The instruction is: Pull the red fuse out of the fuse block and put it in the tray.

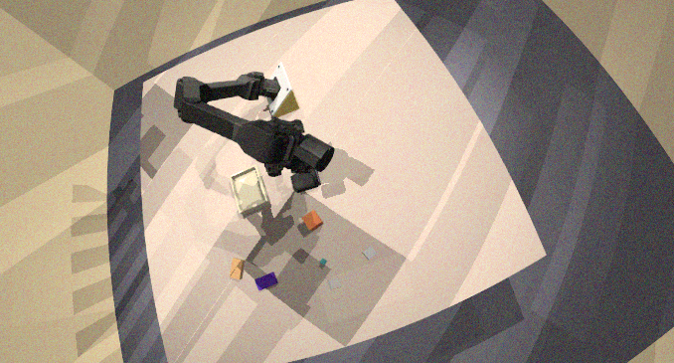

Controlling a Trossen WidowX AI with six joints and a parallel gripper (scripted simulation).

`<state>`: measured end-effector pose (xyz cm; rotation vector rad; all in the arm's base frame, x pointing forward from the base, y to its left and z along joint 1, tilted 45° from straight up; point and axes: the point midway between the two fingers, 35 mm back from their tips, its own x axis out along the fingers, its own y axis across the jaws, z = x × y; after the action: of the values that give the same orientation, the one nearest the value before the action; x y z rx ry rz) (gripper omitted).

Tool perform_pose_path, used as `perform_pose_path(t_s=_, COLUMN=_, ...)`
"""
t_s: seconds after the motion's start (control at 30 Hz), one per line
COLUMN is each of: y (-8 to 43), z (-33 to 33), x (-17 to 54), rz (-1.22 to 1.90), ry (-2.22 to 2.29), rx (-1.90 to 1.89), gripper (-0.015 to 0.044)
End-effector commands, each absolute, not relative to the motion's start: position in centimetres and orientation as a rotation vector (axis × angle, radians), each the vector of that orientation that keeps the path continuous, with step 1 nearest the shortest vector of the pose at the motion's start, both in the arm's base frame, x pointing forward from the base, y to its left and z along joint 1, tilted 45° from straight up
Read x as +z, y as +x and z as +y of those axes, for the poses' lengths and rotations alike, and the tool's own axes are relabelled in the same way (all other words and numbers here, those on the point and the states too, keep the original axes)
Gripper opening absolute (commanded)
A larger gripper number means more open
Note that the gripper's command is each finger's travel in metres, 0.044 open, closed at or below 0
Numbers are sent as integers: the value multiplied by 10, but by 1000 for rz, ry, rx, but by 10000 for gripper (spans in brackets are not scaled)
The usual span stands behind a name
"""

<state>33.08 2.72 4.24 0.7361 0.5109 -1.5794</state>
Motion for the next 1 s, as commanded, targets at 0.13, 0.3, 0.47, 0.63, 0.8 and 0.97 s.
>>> perform_pose_path(t_s=0.13, y=332, z=-7, x=79, rz=520, ry=751, rx=-1577, gripper=0)
perform_pose_path(t_s=0.3, y=329, z=-33, x=105, rz=522, ry=753, rx=-1575, gripper=0)
perform_pose_path(t_s=0.47, y=321, z=-59, x=130, rz=520, ry=751, rx=-1575, gripper=0)
perform_pose_path(t_s=0.63, y=309, z=-83, x=155, rz=514, ry=746, rx=-1577, gripper=0)
perform_pose_path(t_s=0.8, y=293, z=-107, x=179, rz=504, ry=737, rx=-1582, gripper=0)
perform_pose_path(t_s=0.97, y=287, z=-113, x=185, rz=501, ry=734, rx=-1584, gripper=0)
